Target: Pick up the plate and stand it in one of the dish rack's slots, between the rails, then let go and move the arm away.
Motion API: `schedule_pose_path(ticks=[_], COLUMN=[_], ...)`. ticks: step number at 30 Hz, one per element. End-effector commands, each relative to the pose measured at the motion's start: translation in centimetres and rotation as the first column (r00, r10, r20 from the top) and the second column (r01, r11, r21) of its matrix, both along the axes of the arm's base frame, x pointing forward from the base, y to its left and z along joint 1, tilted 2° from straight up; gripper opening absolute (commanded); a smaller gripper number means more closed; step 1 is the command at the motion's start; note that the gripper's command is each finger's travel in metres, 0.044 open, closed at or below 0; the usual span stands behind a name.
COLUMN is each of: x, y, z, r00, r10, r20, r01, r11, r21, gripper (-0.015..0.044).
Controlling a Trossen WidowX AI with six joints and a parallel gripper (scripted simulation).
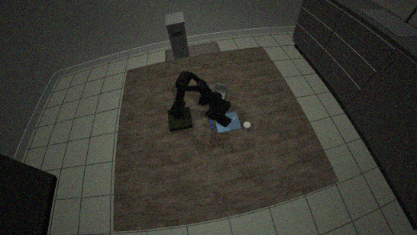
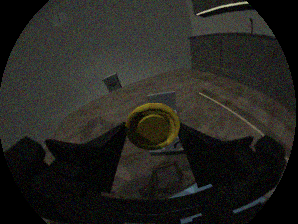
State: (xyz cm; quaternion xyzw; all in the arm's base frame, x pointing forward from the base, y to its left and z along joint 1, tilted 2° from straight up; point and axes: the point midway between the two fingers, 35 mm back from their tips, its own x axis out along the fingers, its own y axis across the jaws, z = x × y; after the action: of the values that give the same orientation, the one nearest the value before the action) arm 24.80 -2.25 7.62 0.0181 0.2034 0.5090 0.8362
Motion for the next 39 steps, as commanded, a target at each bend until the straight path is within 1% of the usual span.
schedule_pose_path(ticks=[1, 8, 10, 20, 29, 39], x=[-0.1, -0.2, -0.2, -0.2, 0.5, 1.2], y=[-0.3, -1.0, -1.2, -1.2, -0.5, 0.2], z=[-0.2, -0.3, -0.3, -0.3, -2.4, -3.3], r00=[0.994, 0.953, 0.942, 0.940, 0.942, 0.937], r10=[-0.033, -0.097, -0.110, -0.111, -0.107, -0.101], r20=[0.104, 0.286, 0.319, 0.323, 0.319, 0.333], r01=[0.031, 0.096, 0.111, 0.112, 0.109, 0.108], r11=[0.999, 0.995, 0.994, 0.994, 0.994, 0.994], r21=[0.017, 0.017, 0.015, 0.015, 0.010, -0.003], gripper=[0.0000, 0.0000, 0.0000, 0.0000, 0.0000, 0.0000])
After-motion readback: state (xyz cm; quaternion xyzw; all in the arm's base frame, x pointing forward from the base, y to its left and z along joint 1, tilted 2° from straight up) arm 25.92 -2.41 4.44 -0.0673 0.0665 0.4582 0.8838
